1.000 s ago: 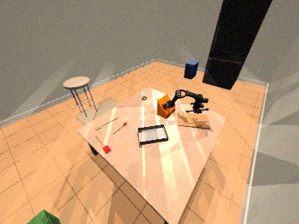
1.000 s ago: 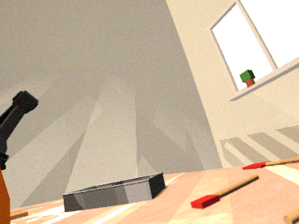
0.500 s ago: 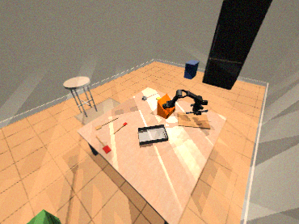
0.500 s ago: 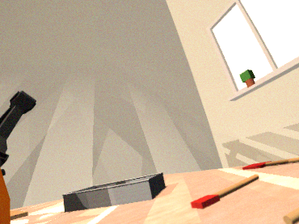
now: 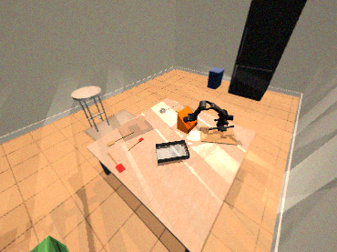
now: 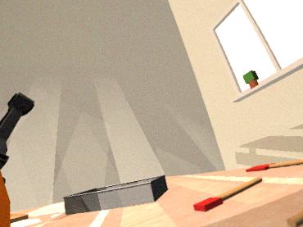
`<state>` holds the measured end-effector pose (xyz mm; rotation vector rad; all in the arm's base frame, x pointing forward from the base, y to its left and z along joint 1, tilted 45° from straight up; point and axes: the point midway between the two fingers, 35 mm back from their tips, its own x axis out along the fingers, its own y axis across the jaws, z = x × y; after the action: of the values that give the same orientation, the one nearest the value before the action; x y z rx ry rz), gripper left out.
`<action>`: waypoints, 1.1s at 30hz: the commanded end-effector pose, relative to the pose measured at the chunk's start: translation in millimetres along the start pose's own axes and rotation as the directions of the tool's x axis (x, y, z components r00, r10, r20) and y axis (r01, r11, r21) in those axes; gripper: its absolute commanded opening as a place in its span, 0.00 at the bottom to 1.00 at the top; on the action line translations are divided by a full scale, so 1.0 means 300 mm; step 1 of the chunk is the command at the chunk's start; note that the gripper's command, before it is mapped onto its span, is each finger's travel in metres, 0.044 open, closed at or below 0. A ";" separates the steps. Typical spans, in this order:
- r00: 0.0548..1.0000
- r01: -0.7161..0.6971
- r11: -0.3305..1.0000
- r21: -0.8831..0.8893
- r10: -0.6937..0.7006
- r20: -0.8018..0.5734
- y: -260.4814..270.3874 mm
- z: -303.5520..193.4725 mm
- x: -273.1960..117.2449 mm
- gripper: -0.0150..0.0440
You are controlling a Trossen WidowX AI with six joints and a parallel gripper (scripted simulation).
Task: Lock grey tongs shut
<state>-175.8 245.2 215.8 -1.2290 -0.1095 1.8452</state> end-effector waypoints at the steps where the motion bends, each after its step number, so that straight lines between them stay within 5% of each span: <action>1: 1.000 -0.002 1.000 -0.005 0.002 0.006 0.000 0.001 0.016 0.00; 16: 1.000 0.000 1.000 -0.007 0.000 0.009 -0.005 -0.006 0.077 0.00; 33: 1.000 0.002 1.000 -0.002 -0.002 0.001 -0.005 -0.010 0.077 0.76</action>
<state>-175.0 261.4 198.7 -1.2300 -0.1132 1.8441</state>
